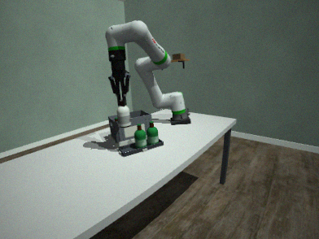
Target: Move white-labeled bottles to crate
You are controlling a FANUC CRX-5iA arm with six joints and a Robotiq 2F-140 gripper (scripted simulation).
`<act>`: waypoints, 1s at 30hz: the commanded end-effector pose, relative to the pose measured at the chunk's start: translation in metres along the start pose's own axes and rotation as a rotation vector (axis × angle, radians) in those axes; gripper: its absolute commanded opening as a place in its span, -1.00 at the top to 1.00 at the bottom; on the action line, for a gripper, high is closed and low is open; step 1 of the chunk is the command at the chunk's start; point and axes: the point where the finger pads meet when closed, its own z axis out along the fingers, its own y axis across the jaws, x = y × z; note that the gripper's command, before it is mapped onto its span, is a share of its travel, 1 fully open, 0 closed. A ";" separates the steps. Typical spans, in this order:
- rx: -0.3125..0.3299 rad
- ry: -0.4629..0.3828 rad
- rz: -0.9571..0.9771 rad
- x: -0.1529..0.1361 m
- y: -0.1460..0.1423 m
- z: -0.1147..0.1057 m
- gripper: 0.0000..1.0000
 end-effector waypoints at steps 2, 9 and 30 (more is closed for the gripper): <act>0.001 -0.002 0.000 0.000 0.000 -0.003 0.80; 0.001 -0.002 0.000 0.000 0.000 -0.006 0.80; 0.001 -0.002 0.000 0.000 0.000 -0.013 0.80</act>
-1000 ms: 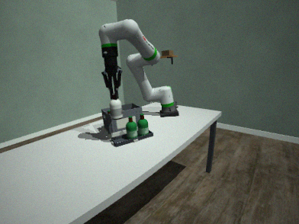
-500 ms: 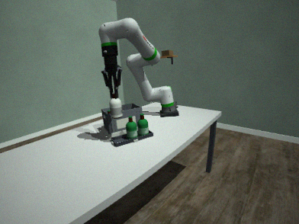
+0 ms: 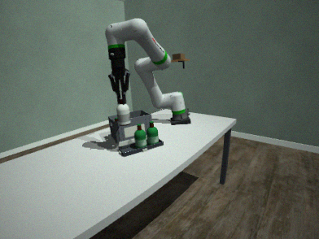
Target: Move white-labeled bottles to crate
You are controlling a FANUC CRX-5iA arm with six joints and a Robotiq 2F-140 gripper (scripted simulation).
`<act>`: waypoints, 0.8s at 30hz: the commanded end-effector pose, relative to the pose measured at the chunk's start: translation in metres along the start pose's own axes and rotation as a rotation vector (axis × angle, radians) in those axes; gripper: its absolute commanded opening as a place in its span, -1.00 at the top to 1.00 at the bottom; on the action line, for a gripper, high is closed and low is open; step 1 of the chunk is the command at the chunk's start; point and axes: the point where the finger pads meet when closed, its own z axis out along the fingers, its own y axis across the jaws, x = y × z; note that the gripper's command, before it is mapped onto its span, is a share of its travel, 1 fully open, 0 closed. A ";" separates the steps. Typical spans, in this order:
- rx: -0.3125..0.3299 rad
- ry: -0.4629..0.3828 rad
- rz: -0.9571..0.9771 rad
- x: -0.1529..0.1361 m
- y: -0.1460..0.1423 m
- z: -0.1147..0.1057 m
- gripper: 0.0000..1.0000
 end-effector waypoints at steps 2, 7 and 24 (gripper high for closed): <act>0.001 -0.002 0.000 0.000 0.000 -0.002 0.80; 0.001 -0.002 0.000 0.000 0.000 -0.003 0.80; 0.001 -0.002 0.000 0.000 0.000 -0.006 0.80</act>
